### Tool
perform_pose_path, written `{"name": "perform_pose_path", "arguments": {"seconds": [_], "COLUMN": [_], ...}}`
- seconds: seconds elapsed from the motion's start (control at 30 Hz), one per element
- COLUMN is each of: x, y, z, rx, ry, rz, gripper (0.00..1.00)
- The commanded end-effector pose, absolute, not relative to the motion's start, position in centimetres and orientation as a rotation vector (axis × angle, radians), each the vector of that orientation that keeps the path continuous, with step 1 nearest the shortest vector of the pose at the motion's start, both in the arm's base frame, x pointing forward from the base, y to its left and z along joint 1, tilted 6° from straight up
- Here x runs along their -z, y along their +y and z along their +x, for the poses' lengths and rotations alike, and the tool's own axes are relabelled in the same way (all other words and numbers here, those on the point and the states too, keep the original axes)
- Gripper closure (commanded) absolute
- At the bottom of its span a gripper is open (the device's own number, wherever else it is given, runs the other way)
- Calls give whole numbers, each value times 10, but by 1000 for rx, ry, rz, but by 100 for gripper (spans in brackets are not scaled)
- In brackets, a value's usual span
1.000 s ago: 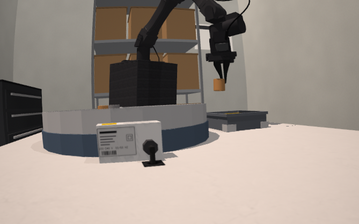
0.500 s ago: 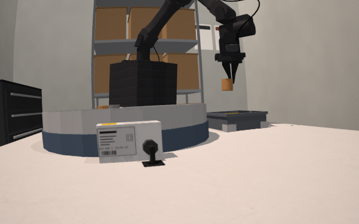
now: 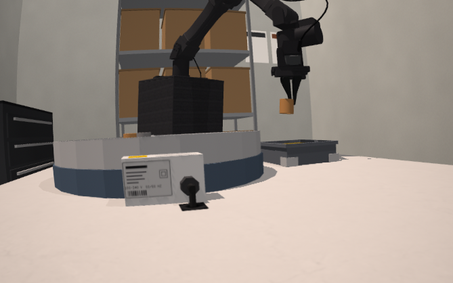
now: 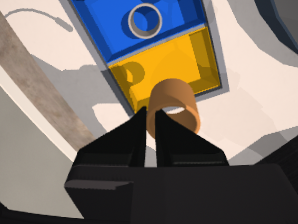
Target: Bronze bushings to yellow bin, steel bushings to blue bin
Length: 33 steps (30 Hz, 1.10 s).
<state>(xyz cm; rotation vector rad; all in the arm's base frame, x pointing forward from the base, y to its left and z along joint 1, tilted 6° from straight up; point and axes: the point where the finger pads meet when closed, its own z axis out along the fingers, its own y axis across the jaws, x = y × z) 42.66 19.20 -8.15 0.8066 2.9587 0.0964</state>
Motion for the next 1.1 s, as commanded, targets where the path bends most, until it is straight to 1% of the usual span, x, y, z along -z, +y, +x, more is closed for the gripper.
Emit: {"name": "perform_pose_path", "arguments": {"seconds": [0.0,1.07], "x": [71,78], "y": [195,195], "z": [435,433], "rx": [-104,-87], "ry": [2932,2946], "rz": [806,807], "gripper": [100,100]}}
